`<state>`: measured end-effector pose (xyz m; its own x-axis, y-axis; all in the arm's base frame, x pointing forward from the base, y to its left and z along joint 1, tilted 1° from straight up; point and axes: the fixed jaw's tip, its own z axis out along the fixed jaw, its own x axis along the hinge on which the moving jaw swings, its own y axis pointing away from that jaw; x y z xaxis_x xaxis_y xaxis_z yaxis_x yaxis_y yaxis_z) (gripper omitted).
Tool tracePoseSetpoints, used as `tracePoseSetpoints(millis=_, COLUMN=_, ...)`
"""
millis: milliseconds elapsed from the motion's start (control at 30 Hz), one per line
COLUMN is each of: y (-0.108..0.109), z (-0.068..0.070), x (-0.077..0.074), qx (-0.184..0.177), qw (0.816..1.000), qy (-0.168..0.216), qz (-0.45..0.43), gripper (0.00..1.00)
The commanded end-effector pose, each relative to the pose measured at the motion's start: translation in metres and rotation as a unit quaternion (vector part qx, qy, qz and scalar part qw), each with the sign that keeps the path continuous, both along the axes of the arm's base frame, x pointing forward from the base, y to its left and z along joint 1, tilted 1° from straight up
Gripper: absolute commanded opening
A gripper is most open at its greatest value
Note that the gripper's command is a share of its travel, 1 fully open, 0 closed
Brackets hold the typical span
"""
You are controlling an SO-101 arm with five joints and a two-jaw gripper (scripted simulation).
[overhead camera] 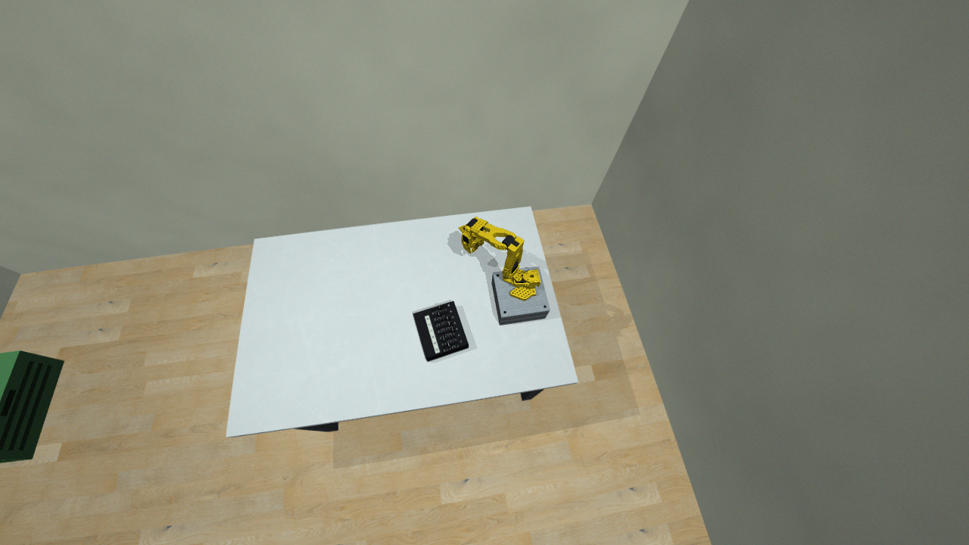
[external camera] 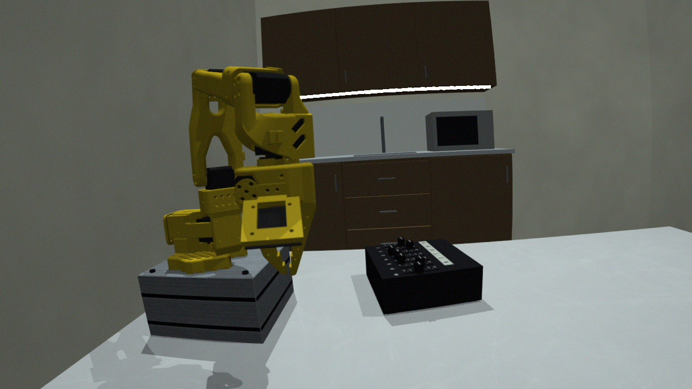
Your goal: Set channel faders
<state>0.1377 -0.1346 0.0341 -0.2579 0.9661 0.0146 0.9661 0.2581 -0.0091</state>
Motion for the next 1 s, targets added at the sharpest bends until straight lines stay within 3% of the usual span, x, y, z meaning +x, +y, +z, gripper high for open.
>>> tracePoseSetpoints(millis=0, y=-0.004, z=0.001, x=-0.005, qx=-0.003, qw=0.998, qy=-0.003, qz=-0.068, gripper=0.00)
tracePoseSetpoints(millis=233, y=-0.009, z=0.001, x=-0.010, qx=-0.004, qw=0.990, qy=-0.002, qz=-0.143, gripper=0.00)
tracePoseSetpoints(millis=600, y=-0.016, z=0.002, x=-0.020, qx=-0.005, qw=0.962, qy=-0.001, qz=-0.274, gripper=0.00)
tracePoseSetpoints(millis=967, y=-0.020, z=0.002, x=-0.026, qx=-0.005, qw=0.937, qy=0.000, qz=-0.349, gripper=0.00)
